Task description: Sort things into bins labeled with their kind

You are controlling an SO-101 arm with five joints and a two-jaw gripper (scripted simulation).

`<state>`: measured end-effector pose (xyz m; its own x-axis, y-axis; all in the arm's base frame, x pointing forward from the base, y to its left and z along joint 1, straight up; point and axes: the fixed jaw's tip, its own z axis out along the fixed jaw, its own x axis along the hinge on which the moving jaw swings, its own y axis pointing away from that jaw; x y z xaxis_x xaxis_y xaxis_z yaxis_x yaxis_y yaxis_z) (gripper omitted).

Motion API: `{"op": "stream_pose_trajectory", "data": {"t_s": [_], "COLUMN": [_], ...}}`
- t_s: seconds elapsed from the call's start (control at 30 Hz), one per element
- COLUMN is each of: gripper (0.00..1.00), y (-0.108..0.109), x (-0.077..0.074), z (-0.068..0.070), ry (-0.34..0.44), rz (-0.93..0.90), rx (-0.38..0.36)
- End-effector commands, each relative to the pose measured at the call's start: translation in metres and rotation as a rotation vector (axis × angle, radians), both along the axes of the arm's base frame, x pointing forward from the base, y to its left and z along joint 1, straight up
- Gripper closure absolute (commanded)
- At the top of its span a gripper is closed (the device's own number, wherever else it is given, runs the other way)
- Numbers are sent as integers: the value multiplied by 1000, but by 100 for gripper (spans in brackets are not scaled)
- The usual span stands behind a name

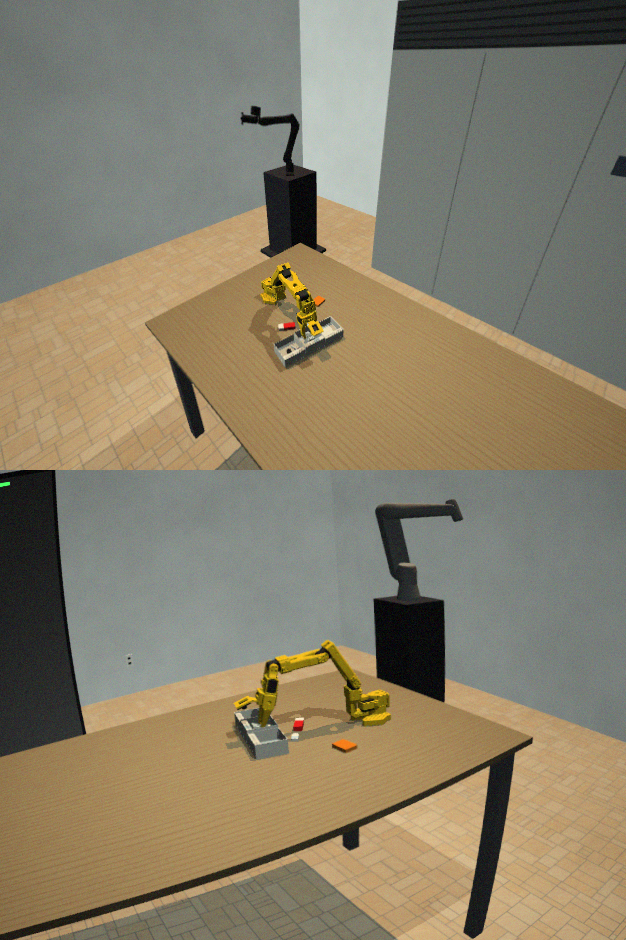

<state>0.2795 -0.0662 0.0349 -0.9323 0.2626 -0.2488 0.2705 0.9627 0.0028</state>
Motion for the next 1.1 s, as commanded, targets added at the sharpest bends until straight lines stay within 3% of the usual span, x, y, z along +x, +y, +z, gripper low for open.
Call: {"op": "stream_pose_trajectory", "data": {"t_s": [0.0, 1.07], "gripper": [100, 100], "y": [-4, -4], "x": [7, 7], "z": [18, 10], "ry": [-80, -80], "rz": [0, 0], "rx": [-22, -22]}}
